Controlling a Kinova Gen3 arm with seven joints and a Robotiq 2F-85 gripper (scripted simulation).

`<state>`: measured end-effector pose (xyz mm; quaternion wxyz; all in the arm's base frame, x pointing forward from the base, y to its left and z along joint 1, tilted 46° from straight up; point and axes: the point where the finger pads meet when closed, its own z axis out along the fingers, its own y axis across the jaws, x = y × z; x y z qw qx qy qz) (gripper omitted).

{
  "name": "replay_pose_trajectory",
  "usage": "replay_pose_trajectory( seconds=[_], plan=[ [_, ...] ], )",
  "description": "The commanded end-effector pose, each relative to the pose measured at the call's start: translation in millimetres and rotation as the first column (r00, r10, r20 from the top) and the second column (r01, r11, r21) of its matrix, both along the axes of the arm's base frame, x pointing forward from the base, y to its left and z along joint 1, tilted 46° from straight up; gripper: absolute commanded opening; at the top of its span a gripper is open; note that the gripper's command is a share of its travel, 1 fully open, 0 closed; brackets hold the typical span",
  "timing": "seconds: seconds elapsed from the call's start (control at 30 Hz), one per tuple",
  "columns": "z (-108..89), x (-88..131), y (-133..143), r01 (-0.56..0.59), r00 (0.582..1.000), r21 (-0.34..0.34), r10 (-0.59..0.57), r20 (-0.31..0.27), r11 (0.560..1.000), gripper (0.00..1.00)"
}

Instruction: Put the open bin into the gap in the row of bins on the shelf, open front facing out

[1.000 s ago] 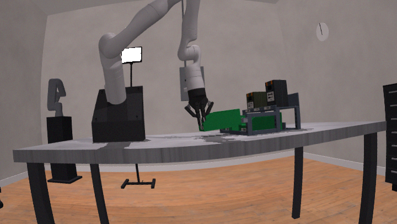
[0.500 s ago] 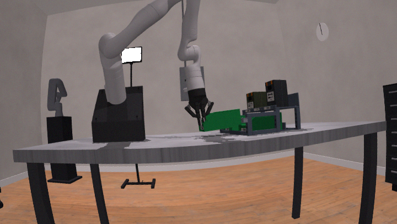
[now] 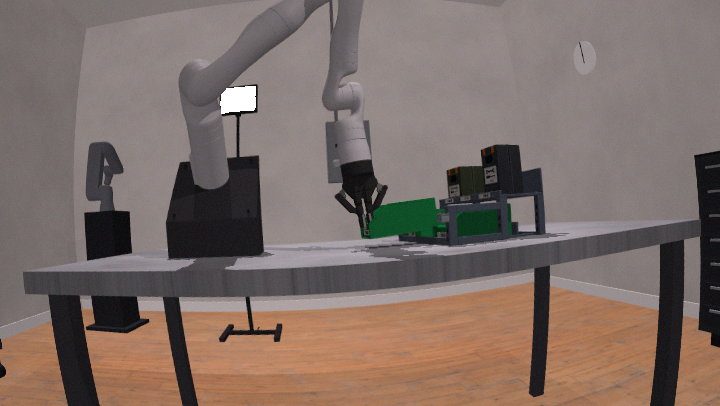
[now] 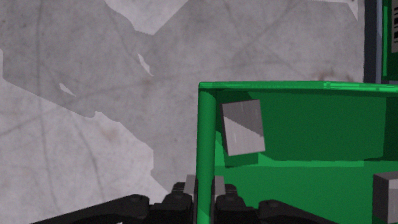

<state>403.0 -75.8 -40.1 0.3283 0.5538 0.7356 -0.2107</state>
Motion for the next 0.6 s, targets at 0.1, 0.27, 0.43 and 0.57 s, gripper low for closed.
replay_pose_trajectory(
  seconds=[0.1, 0.27, 0.43, 0.57],
  plan=[
    [0.2, 0.4, 0.8, 0.016, 1.0, -0.003, -0.016, -0.015, 1.0, 0.1],
    [0.2, 0.4, 0.8, 0.041, 0.998, -0.01, -0.042, -0.04, 0.999, 0.1],
    [0.2, 0.4, 0.8, 0.041, 0.998, -0.01, -0.042, -0.04, 0.999, 0.1],
    [0.2, 0.4, 0.8, 0.041, 0.998, -0.01, -0.042, -0.04, 0.999, 0.1]
  ],
)
